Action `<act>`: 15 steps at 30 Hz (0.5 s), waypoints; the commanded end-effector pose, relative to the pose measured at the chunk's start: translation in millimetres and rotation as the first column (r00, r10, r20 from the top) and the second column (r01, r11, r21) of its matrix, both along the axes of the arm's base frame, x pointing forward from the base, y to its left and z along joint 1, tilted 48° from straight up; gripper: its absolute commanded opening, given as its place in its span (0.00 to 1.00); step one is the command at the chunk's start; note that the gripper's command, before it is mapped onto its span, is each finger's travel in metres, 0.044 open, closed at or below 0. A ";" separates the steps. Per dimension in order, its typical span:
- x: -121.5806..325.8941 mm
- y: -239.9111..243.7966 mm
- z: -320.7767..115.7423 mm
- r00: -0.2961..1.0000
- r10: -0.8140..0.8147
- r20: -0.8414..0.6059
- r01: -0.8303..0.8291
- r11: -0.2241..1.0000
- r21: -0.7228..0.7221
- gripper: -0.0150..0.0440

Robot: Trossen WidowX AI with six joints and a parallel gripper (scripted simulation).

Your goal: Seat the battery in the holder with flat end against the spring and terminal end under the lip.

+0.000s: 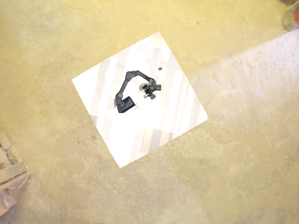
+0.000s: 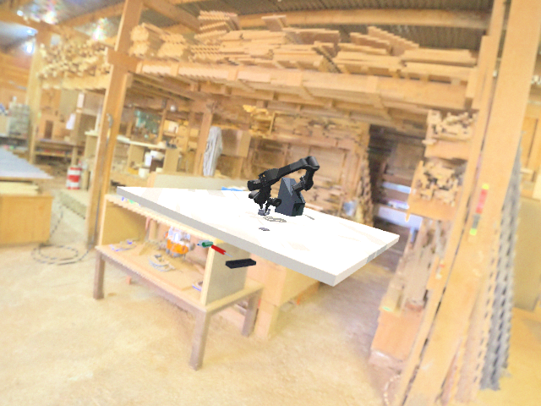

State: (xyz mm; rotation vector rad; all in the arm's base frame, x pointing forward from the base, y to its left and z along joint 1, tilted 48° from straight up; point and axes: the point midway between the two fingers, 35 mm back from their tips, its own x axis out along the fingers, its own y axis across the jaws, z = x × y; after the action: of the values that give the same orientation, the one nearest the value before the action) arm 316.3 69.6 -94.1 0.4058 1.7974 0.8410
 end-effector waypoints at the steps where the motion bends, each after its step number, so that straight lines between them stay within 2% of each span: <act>1: 5.3 0.1 -3.3 0.999 -0.022 0.037 0.022 1.000 -0.005 0.40; 15: 3.5 0.9 -4.7 0.995 -0.070 0.076 0.070 0.998 0.001 0.40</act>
State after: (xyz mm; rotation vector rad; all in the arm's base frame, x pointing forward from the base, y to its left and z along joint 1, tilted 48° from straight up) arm 314.2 70.6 -96.8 0.4319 1.7391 0.8104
